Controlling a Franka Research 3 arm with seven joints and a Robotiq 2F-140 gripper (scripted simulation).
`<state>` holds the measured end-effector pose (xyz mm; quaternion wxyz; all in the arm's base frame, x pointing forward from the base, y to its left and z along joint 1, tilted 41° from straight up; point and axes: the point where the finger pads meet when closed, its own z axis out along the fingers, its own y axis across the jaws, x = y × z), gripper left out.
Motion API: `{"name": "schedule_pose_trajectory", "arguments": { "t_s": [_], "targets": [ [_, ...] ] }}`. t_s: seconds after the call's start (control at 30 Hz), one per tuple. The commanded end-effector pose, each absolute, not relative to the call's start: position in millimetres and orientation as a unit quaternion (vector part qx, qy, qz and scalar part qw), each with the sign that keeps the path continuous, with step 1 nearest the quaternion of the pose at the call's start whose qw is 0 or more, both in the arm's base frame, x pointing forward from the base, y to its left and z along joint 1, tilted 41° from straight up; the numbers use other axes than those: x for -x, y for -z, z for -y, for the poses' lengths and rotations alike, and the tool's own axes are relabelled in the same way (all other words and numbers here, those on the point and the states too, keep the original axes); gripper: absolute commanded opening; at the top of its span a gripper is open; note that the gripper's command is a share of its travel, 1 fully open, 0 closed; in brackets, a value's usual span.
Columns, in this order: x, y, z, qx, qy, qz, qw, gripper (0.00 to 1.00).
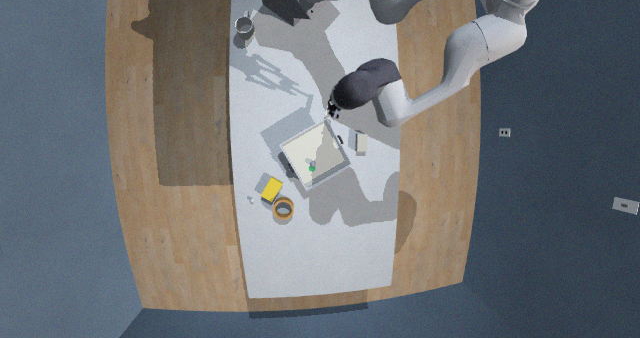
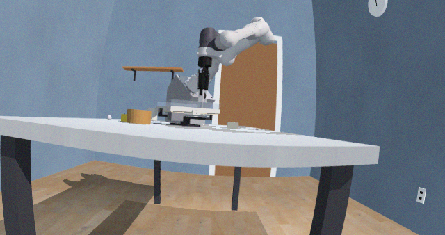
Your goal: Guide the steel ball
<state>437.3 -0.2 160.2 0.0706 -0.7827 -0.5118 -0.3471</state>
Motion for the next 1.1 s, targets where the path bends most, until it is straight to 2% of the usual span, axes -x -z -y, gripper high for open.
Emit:
{"name": "schedule_pose_trajectory", "arguments": {
  "t_s": [0.0,1.07],
  "targets": [
    [-438.3,-162.5,5.0,0.784,0.347,0.510,0.066,0.00],
    [-440.3,-157.6,-4.9,0.784,0.347,0.510,0.066,0.00]
  ]
}}
